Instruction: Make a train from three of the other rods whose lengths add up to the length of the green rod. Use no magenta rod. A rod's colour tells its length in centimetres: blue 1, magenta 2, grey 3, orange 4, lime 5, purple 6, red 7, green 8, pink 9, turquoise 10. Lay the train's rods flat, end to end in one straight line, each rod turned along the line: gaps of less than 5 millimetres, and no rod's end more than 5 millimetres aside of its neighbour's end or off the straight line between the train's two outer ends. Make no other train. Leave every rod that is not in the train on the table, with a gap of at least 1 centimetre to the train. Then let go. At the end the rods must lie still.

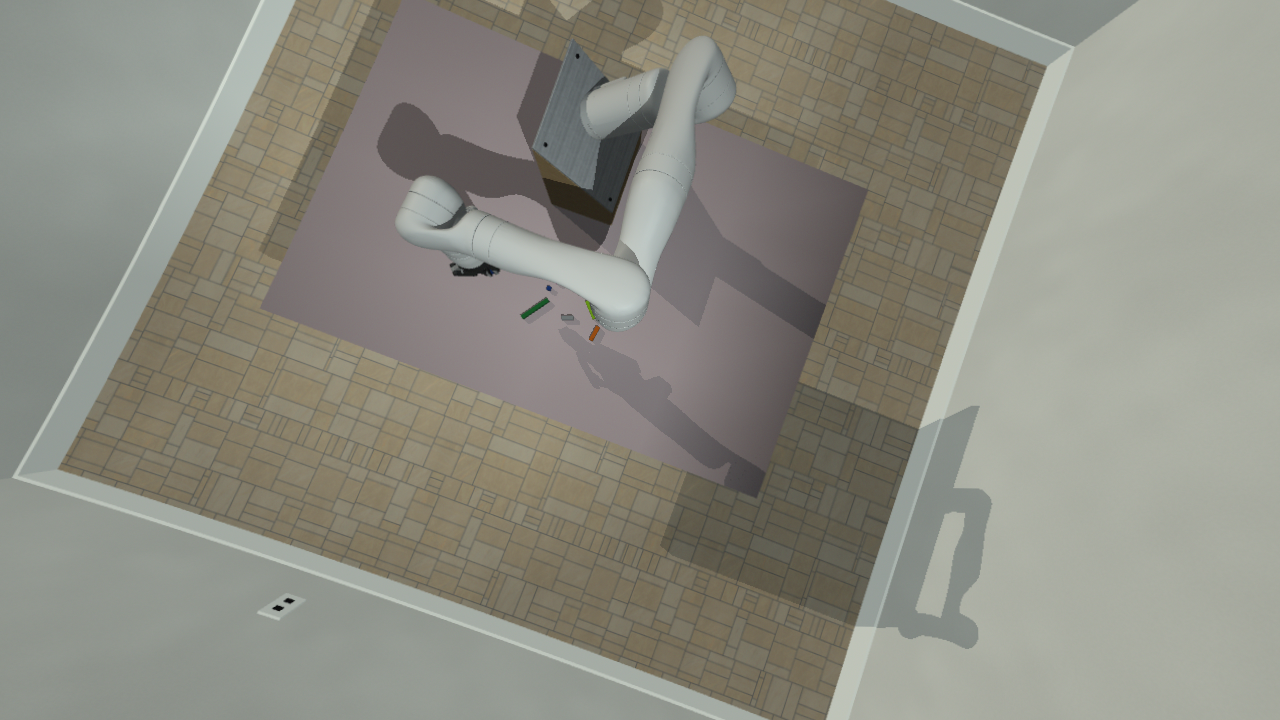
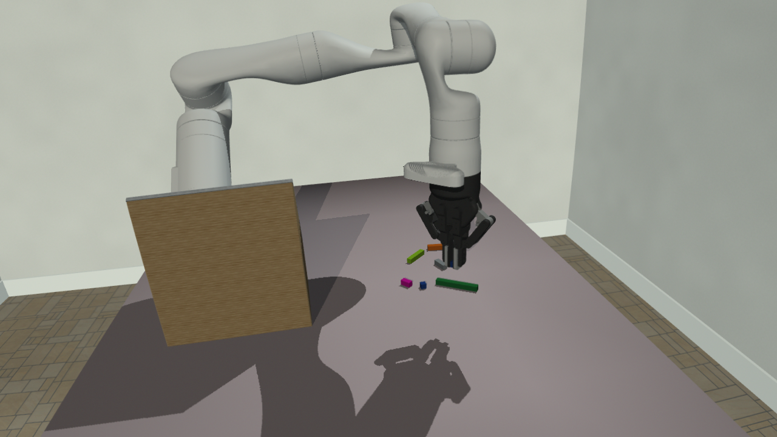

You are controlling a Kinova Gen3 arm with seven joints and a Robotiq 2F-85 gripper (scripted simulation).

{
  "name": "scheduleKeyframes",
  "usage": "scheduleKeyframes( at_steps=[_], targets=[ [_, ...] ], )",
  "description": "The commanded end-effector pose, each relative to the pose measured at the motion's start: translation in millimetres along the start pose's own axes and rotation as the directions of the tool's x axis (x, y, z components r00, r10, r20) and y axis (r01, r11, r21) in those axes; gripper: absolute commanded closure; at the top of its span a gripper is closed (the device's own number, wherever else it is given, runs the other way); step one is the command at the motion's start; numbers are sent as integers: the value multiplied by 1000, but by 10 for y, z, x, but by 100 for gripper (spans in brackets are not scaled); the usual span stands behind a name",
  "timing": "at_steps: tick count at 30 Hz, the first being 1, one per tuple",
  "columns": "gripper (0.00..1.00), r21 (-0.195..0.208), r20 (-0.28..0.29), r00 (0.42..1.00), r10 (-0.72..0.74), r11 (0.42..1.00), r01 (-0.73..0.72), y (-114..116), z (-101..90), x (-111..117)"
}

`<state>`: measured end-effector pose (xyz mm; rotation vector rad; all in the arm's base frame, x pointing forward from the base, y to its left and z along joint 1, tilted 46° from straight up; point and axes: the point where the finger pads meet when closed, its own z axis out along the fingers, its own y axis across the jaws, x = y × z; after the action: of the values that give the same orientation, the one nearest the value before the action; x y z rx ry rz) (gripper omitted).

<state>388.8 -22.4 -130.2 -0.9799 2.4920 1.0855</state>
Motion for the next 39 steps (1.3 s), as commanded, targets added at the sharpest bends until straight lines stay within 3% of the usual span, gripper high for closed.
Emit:
scheduleKeyframes(
  at_steps=[1,23,39],
  targets=[
    [95,2,2,1000,-4,1000,4,-35,-9,33],
    [95,1,1,1000,-5,1000,5,-36,60,34],
    [95,1,1,1000,-5,1000,5,-39,648,41]
  ],
)
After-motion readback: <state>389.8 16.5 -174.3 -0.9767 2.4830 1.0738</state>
